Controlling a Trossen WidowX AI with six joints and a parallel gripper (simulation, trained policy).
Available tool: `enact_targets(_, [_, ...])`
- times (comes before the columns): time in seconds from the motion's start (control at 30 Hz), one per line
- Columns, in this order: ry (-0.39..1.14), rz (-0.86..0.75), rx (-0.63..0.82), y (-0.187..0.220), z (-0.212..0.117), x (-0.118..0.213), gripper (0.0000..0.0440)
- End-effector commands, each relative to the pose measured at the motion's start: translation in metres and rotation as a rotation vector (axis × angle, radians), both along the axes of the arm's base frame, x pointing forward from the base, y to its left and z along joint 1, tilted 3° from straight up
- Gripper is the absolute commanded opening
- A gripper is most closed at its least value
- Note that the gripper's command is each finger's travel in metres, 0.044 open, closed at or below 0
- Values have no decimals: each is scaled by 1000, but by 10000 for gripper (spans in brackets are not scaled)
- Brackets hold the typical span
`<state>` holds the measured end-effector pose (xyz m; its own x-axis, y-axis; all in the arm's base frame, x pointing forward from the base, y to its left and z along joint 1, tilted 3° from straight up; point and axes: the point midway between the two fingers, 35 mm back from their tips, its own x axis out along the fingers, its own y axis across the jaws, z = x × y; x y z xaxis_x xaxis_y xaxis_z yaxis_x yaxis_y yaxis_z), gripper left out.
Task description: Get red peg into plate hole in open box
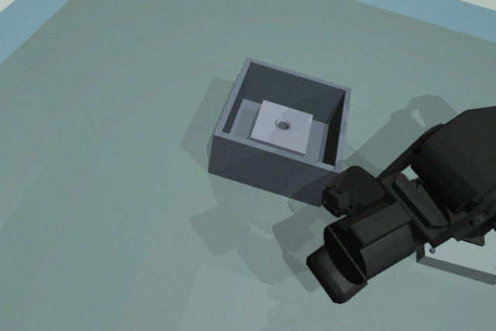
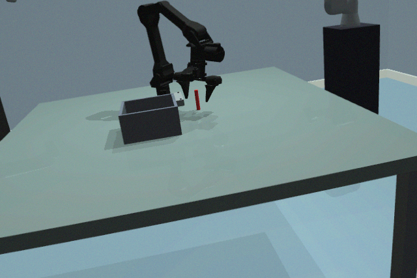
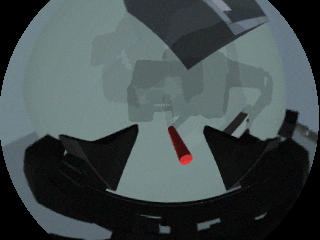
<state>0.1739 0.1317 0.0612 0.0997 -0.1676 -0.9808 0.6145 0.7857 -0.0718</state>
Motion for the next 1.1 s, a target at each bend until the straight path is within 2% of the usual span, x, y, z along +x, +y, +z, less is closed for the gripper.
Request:
enact_targets(0.0, [10,-1,3,0,-12,-2,433])
enact_targets(0.07, [22,1,2,-1,-18,-3,404])
enact_targets(0.4, [89,-23,-16,-7,-37,-12,143])
enact_targets(0.57, [115,-32,-40,-10,-40,-14,29])
enact_targets(0.8, [58,-18,-73,-17,-11,-4,1])
enact_targets(1.07, [13,-7,-95,-28,22,0,0])
